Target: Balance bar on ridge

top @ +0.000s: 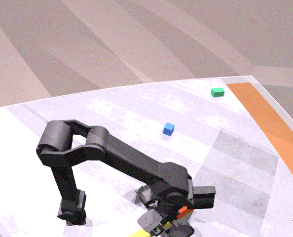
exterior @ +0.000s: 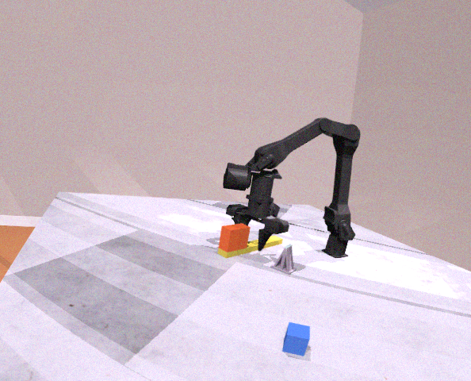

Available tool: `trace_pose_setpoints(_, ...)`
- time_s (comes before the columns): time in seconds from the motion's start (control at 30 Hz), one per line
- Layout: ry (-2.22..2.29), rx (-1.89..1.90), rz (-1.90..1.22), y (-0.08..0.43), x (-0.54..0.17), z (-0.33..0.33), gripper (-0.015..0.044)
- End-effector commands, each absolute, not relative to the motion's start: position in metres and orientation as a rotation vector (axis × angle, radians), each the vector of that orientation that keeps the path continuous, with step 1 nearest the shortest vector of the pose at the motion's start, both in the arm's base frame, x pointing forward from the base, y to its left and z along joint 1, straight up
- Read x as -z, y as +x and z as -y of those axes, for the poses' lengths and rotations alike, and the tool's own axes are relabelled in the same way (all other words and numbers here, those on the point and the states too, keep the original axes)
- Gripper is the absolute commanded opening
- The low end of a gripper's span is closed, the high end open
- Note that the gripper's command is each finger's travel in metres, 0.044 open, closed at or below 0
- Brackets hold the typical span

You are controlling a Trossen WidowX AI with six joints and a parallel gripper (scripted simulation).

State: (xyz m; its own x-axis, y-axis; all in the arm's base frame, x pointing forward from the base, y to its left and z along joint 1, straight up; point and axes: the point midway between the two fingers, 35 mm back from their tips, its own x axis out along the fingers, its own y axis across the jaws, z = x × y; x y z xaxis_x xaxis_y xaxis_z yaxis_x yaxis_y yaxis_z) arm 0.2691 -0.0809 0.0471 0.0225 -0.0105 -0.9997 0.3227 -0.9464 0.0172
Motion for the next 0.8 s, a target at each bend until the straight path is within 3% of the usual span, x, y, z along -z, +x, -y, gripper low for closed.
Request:
trace_pose_setpoints(0.0, 2.059, 2.016, -0.323, 0.269, -0.047, 0.081, 0.0262)
trace_pose_setpoints(0.13, 2.059, 2.016, -0.323, 0.269, -0.047, 0.081, 0.0157)
trace_pose_setpoints(0.4, 2.059, 2.016, -0.323, 0.269, -0.047, 0.081, 0.0104)
trace_pose_setpoints(0.53, 2.059, 2.016, -0.323, 0.270, -0.053, 0.081, 0.0000)
trace_pose_setpoints(0.77, 2.060, 2.016, -0.323, 0.273, -0.070, 0.082, 0.0000)
